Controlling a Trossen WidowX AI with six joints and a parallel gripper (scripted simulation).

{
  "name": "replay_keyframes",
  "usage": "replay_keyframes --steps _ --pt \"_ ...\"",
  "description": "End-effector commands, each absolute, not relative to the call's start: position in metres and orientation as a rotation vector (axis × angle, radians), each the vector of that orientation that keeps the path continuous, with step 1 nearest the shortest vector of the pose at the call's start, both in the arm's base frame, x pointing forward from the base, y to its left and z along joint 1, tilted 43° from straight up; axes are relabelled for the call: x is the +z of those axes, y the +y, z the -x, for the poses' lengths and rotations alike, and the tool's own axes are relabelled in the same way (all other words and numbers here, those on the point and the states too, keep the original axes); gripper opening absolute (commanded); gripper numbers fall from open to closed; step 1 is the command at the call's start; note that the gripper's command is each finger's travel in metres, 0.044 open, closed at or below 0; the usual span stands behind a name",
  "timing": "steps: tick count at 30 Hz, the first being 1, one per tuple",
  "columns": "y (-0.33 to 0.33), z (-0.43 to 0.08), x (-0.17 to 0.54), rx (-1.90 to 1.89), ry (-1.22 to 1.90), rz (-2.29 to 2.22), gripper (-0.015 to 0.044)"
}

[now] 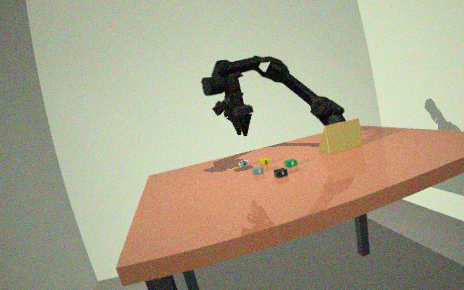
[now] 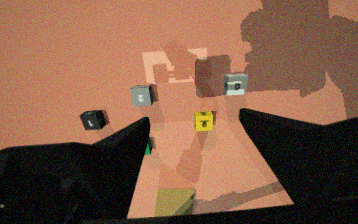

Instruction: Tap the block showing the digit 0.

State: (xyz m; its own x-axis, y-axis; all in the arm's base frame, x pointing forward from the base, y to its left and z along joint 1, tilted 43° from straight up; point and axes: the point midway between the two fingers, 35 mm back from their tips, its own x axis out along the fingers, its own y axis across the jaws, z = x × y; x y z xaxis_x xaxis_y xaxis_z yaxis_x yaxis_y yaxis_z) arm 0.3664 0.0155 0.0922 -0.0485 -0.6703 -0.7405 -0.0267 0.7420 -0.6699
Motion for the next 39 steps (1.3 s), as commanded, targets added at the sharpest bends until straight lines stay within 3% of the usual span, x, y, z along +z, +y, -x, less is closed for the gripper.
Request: replay_keyframes --steps 1,27,39 --pt "-0.036 -0.363 0.140 -0.592 1.539 0.582 0.0400" --pt "-0.046 -0.361 0.149 -0.596 1.539 0.583 0.0400" --pt "-0.101 -0.357 0.090 -0.598 1.537 0.585 0.0085"
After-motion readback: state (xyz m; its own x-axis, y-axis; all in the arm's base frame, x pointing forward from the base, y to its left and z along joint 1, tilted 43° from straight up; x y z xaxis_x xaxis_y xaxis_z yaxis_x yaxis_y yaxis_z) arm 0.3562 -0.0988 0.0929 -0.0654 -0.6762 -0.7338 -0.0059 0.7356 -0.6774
